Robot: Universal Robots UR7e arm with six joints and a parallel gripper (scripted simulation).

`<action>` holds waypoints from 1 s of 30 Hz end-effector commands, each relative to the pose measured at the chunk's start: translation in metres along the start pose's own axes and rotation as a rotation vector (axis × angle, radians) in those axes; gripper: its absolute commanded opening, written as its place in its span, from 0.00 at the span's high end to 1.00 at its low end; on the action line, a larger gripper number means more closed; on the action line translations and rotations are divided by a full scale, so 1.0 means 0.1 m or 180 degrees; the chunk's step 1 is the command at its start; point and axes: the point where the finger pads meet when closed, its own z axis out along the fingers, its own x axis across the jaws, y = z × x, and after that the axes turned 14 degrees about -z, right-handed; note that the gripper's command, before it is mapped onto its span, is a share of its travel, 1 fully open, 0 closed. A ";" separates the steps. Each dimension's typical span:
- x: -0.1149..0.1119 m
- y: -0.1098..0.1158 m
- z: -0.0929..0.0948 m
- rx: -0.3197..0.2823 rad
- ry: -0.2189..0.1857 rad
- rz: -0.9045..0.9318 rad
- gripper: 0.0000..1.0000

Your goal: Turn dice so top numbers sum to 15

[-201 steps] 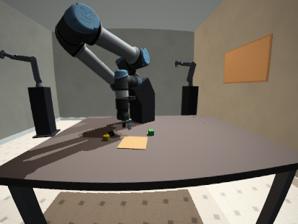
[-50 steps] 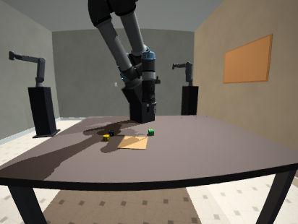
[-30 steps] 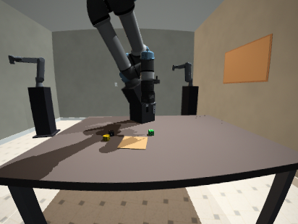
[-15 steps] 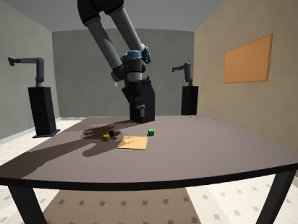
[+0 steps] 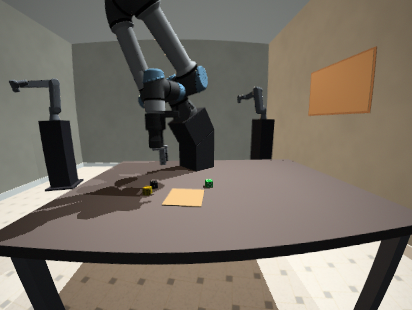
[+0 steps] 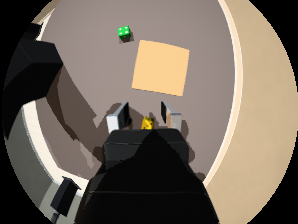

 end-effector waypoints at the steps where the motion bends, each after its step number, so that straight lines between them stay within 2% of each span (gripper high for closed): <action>1: -0.05 0.36 -0.03 0.0029 0.0004 0.0365 0.00; 5: -0.11 0.58 -0.05 -0.0001 0.0015 0.0594 0.00; 10: -0.16 0.72 -0.07 -0.0022 0.0022 0.0734 0.00; 30: -0.17 0.74 -0.08 -0.0026 0.0023 0.0768 0.00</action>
